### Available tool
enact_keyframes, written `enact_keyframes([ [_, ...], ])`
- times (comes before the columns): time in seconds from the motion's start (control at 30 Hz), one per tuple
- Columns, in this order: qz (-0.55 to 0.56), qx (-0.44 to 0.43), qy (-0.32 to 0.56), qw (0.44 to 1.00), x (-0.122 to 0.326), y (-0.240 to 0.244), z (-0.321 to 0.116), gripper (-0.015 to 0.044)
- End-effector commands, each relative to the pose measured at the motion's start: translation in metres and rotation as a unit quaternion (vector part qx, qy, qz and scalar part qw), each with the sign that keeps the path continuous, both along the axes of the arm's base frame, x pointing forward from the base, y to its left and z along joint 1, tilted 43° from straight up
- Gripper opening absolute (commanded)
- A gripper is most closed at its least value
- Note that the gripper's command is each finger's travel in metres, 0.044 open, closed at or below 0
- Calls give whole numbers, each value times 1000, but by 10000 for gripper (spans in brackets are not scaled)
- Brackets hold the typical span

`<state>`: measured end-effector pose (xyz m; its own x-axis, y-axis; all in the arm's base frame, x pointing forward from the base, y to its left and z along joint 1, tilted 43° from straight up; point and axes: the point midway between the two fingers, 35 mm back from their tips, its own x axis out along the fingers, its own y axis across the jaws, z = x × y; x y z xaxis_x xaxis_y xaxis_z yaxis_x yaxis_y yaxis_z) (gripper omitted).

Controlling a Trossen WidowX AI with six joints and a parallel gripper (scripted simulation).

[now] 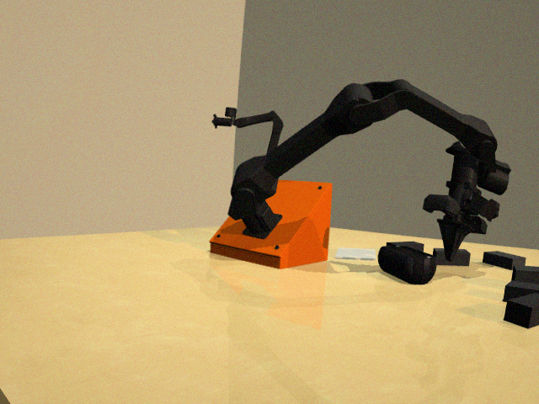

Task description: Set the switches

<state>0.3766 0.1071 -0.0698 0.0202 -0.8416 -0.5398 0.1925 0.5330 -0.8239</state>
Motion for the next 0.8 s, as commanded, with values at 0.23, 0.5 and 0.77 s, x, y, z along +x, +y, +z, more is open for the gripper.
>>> enact_keyframes([
  [0.23,14,13,1,1000,-3,35,3,0],
  [0.5,-8,66,-39,997,-22,27,25,0],
  [0.77,-29,119,-85,989,-49,15,42,0],
])
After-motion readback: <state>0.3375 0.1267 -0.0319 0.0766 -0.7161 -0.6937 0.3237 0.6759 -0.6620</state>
